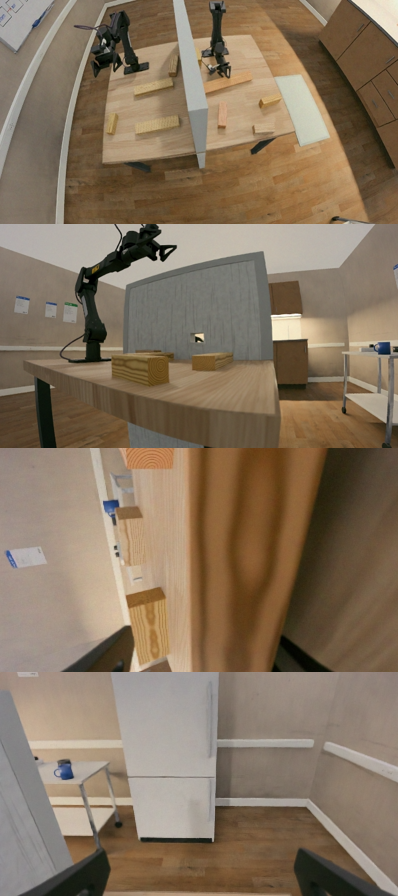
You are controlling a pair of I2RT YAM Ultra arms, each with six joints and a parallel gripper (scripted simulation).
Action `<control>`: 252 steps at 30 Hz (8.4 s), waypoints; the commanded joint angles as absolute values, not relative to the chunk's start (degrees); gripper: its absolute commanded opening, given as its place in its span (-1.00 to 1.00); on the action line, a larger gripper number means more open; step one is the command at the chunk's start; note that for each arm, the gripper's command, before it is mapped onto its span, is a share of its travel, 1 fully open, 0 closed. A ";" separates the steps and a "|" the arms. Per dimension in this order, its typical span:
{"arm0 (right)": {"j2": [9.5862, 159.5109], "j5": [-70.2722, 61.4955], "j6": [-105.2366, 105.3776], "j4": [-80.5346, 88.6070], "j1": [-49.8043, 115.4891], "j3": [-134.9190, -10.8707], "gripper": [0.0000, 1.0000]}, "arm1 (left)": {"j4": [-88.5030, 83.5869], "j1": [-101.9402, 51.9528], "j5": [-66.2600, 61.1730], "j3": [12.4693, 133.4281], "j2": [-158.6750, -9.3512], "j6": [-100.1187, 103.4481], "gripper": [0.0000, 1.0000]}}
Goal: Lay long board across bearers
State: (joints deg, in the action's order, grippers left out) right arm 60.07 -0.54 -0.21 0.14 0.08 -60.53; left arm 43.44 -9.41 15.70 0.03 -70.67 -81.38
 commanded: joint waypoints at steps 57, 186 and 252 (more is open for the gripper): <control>58.89 0.03 0.09 0.55 -0.07 -63.00 1.00 | 38.07 -10.43 17.29 0.29 -67.06 -80.26 0.82; 58.89 0.03 0.09 0.55 -0.07 -63.00 1.00 | 19.51 -10.42 16.74 5.52 -49.31 -80.12 0.56; 58.89 0.03 0.09 0.55 -0.07 -63.00 1.00 | -50.33 2.46 -10.75 58.07 -78.11 42.17 0.56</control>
